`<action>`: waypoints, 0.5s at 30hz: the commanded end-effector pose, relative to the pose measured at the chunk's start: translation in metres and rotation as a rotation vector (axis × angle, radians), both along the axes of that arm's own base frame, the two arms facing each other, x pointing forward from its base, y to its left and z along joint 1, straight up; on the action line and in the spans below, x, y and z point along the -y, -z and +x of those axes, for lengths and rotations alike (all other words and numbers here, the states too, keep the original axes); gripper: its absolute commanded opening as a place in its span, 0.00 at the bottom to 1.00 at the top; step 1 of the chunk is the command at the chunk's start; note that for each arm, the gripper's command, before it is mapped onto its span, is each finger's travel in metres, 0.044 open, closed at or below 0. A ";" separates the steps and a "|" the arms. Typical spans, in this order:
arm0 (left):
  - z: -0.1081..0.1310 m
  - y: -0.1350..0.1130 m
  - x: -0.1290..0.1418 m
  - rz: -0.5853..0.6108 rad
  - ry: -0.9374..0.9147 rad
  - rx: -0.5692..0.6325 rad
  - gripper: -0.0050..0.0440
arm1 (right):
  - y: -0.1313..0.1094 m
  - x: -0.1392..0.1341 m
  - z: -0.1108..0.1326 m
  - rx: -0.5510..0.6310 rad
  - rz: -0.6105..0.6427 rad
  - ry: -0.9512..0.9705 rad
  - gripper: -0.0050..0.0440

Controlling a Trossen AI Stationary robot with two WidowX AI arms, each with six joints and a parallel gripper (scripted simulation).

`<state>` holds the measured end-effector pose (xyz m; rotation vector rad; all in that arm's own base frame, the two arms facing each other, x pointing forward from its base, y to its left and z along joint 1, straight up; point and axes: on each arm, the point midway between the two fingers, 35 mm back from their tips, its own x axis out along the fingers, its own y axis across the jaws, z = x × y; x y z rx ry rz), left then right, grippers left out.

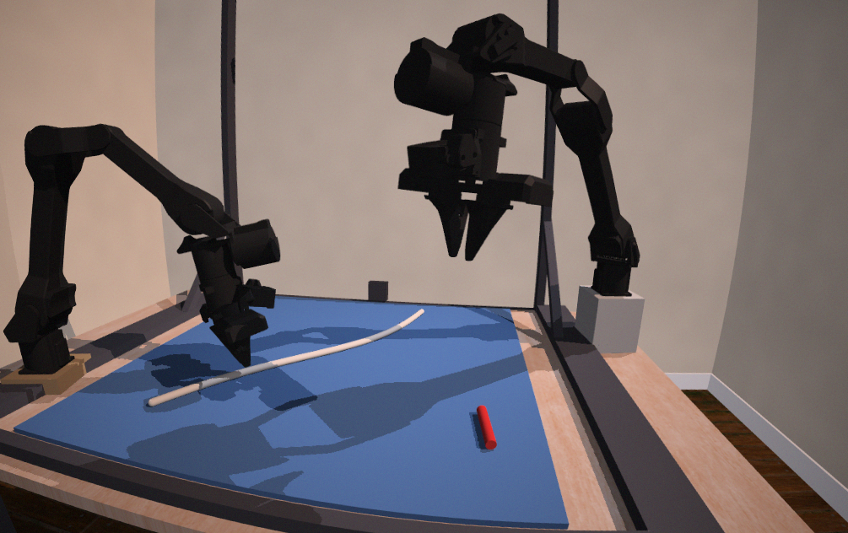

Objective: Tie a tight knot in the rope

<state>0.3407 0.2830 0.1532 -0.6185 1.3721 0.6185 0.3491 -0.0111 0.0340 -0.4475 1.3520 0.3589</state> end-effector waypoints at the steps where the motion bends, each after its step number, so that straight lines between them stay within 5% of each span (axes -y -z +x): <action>1: 0.000 -0.017 0.000 0.024 -0.006 0.037 0.31 | 0.002 0.000 0.001 0.011 0.002 -0.003 0.31; 15: 0.000 -0.017 0.000 0.024 -0.006 0.037 0.31 | 0.010 0.000 0.001 0.010 0.002 -0.003 0.31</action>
